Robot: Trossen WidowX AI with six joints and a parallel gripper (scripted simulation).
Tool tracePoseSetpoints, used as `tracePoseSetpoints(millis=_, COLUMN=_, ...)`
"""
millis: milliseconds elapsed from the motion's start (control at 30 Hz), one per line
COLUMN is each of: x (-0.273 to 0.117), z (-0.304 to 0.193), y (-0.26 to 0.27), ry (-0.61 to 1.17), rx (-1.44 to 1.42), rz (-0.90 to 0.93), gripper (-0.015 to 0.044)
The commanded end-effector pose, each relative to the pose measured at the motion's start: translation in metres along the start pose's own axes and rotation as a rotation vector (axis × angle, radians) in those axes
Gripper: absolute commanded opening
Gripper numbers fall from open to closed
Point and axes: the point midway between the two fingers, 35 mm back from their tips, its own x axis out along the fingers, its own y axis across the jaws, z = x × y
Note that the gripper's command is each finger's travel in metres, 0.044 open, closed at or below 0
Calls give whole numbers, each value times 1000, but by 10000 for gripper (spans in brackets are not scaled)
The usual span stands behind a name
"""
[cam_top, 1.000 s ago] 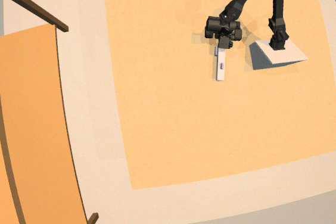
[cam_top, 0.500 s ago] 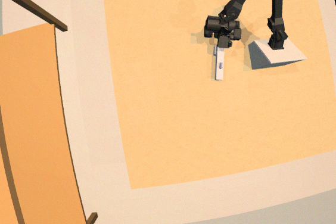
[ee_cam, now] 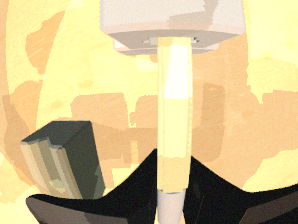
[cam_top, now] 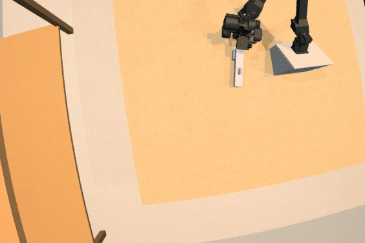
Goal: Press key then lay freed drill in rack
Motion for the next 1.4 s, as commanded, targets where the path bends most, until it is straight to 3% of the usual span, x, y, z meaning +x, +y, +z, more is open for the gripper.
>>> tracePoseSetpoints(millis=0, x=-1, z=-7, y=0, ry=-1, rx=-6, rz=-1, gripper=0)
tracePoseSetpoints(millis=1367, x=-7, z=-57, y=0, ry=1, rx=-6, rz=-1, gripper=0)
